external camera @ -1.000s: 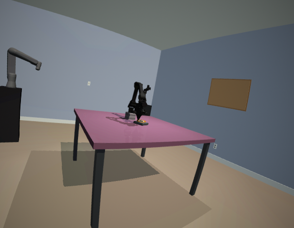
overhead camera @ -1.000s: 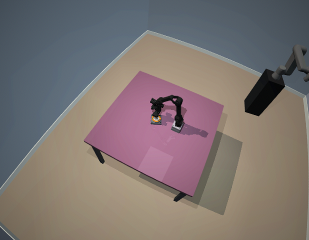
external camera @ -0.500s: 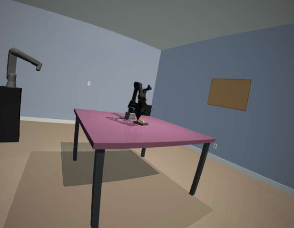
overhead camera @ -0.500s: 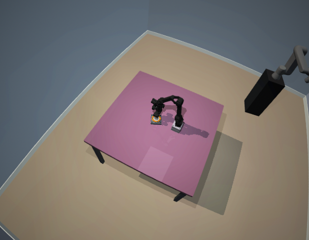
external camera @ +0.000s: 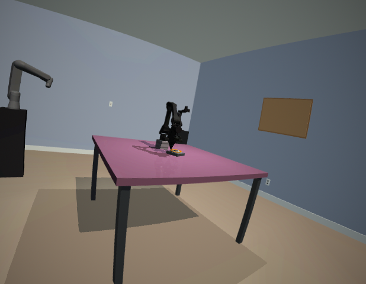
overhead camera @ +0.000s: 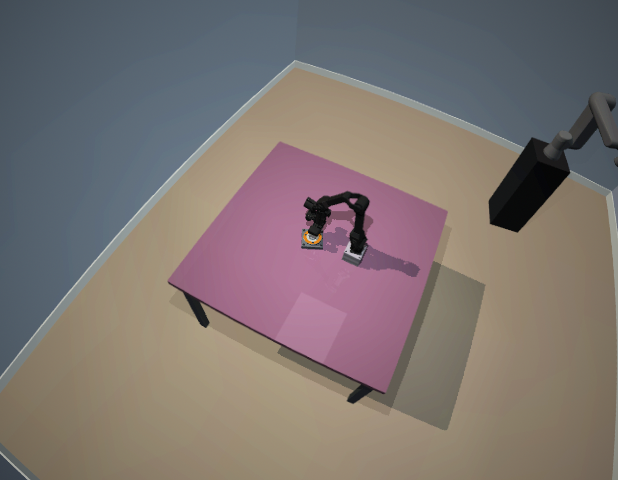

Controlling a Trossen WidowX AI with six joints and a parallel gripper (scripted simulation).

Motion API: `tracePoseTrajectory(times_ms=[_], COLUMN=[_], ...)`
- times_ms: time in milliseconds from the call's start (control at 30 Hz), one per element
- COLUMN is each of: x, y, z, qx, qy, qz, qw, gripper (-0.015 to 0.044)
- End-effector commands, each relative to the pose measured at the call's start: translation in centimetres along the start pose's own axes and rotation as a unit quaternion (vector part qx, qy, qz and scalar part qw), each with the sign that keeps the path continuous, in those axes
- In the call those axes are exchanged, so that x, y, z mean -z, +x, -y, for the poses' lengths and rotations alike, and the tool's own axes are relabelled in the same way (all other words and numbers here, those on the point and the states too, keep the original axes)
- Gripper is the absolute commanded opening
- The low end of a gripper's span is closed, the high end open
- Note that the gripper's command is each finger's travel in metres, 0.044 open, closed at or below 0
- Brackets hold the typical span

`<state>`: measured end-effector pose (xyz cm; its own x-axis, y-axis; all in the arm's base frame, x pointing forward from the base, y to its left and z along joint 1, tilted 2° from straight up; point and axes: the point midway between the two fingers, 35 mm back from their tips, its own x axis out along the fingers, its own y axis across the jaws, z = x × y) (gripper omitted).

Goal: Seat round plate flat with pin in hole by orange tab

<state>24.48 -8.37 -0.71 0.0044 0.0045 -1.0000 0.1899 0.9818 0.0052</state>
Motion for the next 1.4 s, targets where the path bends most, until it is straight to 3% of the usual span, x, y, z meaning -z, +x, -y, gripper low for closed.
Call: tracePoseTrajectory(times_ms=[0,1100,1367], x=[0.9,3.0,3.0], y=[0.1,0.1,-3.3], z=[-0.2,-1.8,-1.7], qx=[-0.002,-0.003,-0.003], qy=[-0.002,-0.002,-0.002], qz=[-0.006,-0.007,-0.007], qw=[1.000,1.000,1.000], gripper=[0.0000,0.0000,0.0000])
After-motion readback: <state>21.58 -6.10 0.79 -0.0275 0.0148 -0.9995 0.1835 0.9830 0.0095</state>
